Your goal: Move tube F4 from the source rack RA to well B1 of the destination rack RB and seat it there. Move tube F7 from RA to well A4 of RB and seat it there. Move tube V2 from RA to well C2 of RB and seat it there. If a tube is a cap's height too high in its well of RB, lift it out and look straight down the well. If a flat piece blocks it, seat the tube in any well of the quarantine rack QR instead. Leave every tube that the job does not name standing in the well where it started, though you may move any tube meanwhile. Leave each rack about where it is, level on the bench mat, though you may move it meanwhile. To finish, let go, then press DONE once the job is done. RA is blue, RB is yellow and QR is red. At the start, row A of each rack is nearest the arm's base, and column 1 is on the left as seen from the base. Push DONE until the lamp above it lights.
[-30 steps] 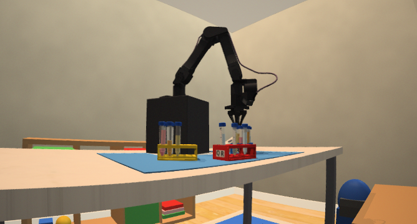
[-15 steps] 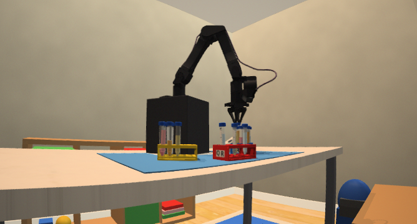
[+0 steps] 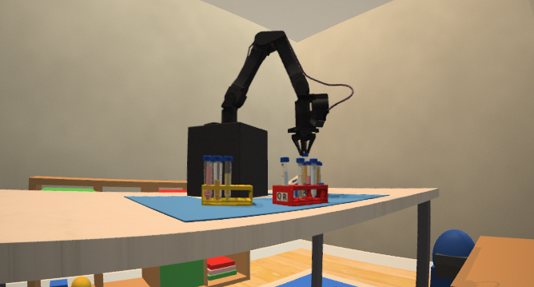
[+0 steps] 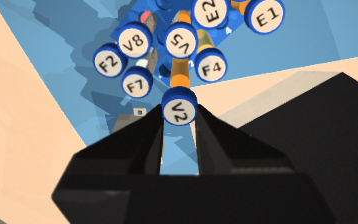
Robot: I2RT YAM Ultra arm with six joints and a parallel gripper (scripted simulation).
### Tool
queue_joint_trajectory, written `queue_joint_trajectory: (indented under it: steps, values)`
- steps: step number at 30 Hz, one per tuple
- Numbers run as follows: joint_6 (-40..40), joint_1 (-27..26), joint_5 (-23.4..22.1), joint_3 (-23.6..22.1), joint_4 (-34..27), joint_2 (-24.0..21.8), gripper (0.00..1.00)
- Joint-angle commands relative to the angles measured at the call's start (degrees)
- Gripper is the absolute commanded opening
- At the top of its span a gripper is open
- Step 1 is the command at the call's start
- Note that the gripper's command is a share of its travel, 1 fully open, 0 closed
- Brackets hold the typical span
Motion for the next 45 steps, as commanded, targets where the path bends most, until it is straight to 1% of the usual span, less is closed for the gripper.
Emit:
queue_joint_trajectory:
  steps: [1, 5, 15, 25, 28, 34, 45]
  values:
    - [-0.4, -0.4, 0.5, -0.3, -1.7, -1.6, 0.0]
    - [-0.5, -0.7, 0.5, -0.8, -2.5, -2.5, 0.0]
    - [-0.7, -0.8, 0.5, 1.3, -4.7, -4.6, 0.0]
    - [-0.7, -0.9, 0.5, 2.2, -6.7, -5.8, 0.0]
    - [-0.6, -0.9, 0.5, 0.2, -7.4, -6.4, 0.0]
    - [-0.6, -0.8, 0.5, -0.2, -8.2, -7.3, 0.0]
    - [0.7, 0.9, 0.5, -4.0, -7.6, -10.4, 0.0]
